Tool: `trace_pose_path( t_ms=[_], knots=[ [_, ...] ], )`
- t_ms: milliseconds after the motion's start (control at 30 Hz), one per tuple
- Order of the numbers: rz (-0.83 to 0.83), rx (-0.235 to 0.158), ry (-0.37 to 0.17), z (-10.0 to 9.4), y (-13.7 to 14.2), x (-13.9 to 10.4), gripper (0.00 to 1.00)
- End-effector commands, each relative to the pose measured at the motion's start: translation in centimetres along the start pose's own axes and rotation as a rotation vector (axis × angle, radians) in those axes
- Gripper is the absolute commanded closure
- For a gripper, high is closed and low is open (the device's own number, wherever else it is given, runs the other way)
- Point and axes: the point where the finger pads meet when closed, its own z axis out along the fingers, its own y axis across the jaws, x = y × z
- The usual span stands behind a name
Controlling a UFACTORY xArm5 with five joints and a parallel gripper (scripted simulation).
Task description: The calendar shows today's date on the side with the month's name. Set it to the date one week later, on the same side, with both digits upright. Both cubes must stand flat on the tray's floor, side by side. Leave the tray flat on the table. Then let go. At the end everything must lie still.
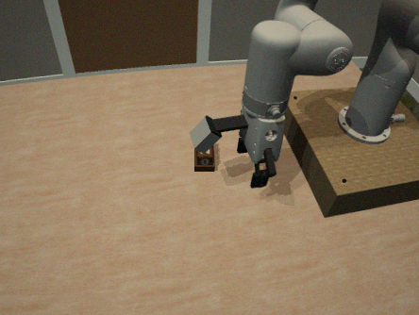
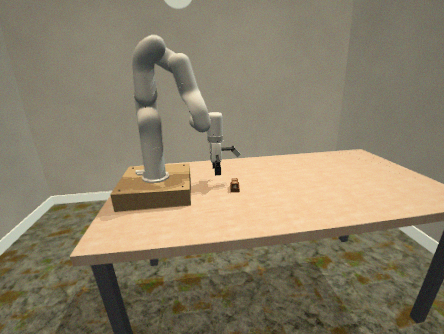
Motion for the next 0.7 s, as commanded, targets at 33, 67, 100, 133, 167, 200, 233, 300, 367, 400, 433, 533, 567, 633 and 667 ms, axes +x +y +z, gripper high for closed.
trace_pose_path(
  t_ms=[33,67,100,133,167,200,233,300,367,400,433,533,567,633,667],
  knots=[
    [0.026,0.000,0.000,0.0,-0.8,0.4,0.00],
    [0.026,0.000,0.000,0.1,-0.8,0.4,0.00],
    [0.026,0.000,0.000,0.2,-0.8,0.4,0.00],
    [0.026,0.000,-0.001,0.3,-0.8,0.4,0.00],
    [0.026,0.000,-0.001,0.4,-0.8,0.4,0.00],
    [0.026,0.000,-0.001,0.6,-0.8,0.4,0.00],
    [0.026,0.000,-0.001,0.9,-0.8,0.4,0.00],
    [0.026,0.000,-0.001,1.4,-0.8,0.4,0.00],
    [0.026,0.000,-0.001,2.0,-0.8,0.4,0.00],
    [0.026,0.000,-0.001,2.3,-0.8,0.4,0.00],
    [0.026,0.000,-0.001,2.6,-0.8,0.4,0.00],
    [0.026,0.000,-0.001,3.3,-0.8,0.4,0.00],
    [0.026,0.000,-0.001,3.3,-0.8,0.4,0.00],
    [0.026,0.000,-0.001,3.4,-0.8,0.4,0.00],
    [0.026,0.000,-0.001,3.5,-0.8,0.4,0.00]
  ],
)
